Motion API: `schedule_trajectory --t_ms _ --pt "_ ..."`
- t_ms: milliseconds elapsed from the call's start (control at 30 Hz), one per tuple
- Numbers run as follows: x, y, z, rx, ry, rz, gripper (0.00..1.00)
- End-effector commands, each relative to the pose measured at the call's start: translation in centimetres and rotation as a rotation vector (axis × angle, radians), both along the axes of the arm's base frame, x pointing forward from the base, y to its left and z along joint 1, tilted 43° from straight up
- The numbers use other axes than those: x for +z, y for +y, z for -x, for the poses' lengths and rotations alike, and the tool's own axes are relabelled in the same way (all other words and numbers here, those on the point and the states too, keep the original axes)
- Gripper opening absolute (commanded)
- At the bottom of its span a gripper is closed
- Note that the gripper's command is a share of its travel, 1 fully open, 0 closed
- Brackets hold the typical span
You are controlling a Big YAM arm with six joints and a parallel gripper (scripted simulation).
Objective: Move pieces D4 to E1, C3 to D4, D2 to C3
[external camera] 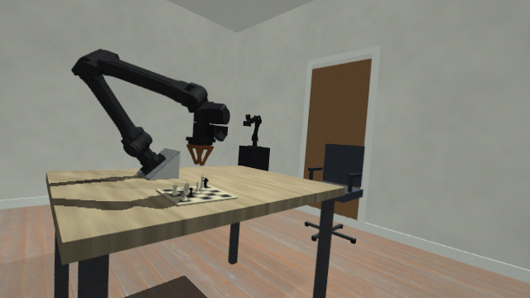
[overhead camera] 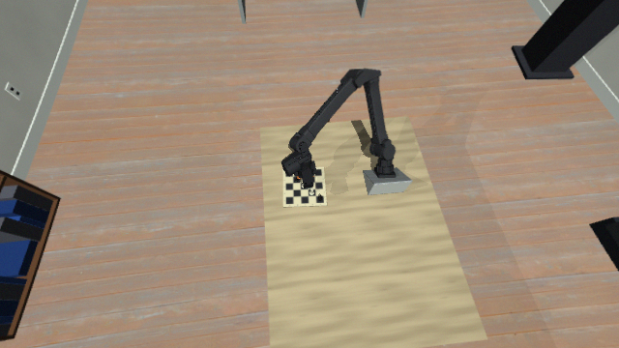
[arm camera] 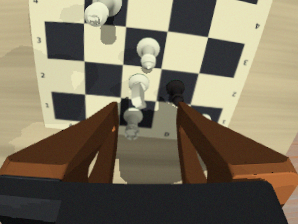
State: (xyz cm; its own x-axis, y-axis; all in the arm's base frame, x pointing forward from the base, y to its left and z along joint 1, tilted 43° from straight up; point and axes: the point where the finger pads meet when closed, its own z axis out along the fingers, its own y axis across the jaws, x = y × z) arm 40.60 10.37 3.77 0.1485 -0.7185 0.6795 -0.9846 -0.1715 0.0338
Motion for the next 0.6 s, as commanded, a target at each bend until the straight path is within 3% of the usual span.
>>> schedule_trajectory --t_ms 0,100,533,567 --pt "0.1 -0.2 -1.4 -0.007 -0.017 -0.010 0.35" --pt "-0.6 -0.8 -0.5 -0.007 0.001 0.001 0.35" --pt "-1.6 -1.8 -0.6 -0.007 0.001 0.001 0.35" --pt "-1.1 -1.2 -1.9 -0.007 -0.026 -0.013 0.35"
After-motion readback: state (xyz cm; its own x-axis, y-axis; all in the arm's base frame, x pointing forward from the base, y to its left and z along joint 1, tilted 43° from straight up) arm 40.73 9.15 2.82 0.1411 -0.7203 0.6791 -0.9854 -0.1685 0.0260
